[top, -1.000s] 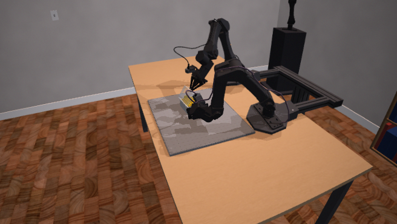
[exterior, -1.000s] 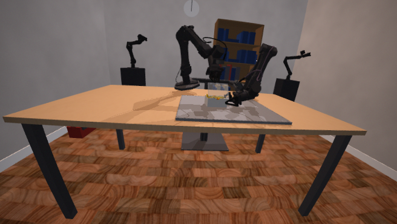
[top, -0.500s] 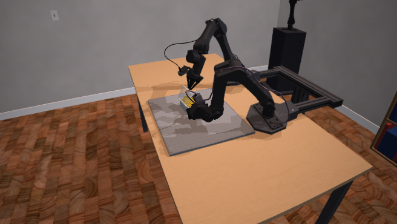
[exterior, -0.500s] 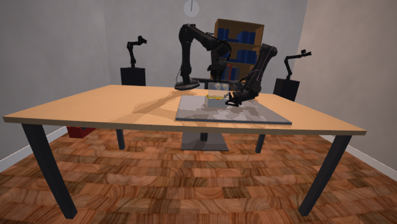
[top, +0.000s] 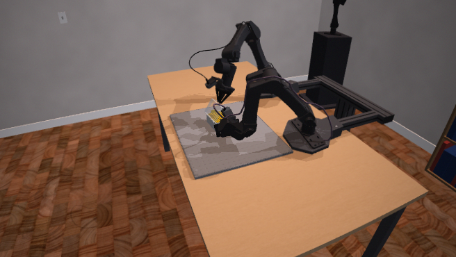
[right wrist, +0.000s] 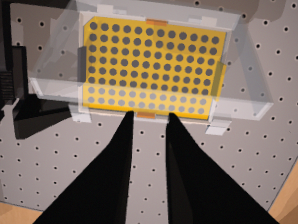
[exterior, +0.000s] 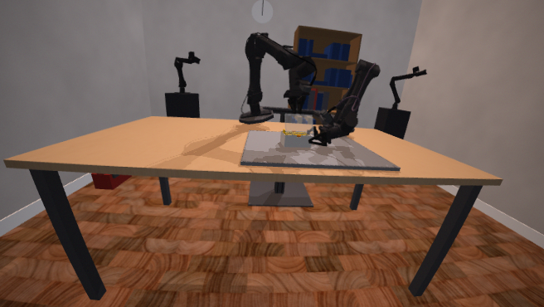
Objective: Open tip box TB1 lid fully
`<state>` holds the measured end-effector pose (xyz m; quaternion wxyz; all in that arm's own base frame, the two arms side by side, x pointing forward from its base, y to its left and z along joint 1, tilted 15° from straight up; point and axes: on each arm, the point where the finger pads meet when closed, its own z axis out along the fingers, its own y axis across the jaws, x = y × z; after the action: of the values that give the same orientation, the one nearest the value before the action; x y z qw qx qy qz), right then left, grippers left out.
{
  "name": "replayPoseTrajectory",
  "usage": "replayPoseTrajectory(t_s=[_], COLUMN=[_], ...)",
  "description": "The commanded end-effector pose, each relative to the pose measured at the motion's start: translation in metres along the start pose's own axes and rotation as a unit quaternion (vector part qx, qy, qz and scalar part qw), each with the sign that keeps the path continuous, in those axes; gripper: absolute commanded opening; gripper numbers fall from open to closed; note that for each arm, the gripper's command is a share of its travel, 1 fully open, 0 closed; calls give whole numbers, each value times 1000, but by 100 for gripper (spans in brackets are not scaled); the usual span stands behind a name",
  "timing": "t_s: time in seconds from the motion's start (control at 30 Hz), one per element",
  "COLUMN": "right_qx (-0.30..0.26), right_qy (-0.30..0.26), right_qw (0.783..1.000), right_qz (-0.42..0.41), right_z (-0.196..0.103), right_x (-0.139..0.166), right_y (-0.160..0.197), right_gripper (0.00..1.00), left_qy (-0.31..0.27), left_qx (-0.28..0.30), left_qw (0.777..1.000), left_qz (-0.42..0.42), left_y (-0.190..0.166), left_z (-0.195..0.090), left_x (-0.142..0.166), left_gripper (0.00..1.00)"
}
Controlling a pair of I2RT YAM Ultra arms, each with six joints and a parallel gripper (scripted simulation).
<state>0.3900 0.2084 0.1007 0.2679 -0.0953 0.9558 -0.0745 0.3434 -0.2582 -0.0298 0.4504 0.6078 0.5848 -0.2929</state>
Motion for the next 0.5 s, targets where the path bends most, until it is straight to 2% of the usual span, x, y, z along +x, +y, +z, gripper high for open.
replayPoseTrajectory(t_s=[0.0, 0.3, 0.47], right_qx=[-6, -9, -11], right_qy=[-35, -87, -80], right_qw=[999, 995, 996], right_qz=[17, 46, 40], right_z=[-16, -24, -23], right_x=[-17, -56, -59], right_y=[2, -4, -4], right_gripper=[12, 12, 12], left_qy=[-3, -3, -3], left_qx=[2, 2, 2], left_qw=[1000, 1000, 1000], left_qz=[-1, -1, -1], left_y=[2, 2, 2], left_z=[1, 1, 1], left_x=[0, 0, 0], left_gripper=[84, 84, 84])
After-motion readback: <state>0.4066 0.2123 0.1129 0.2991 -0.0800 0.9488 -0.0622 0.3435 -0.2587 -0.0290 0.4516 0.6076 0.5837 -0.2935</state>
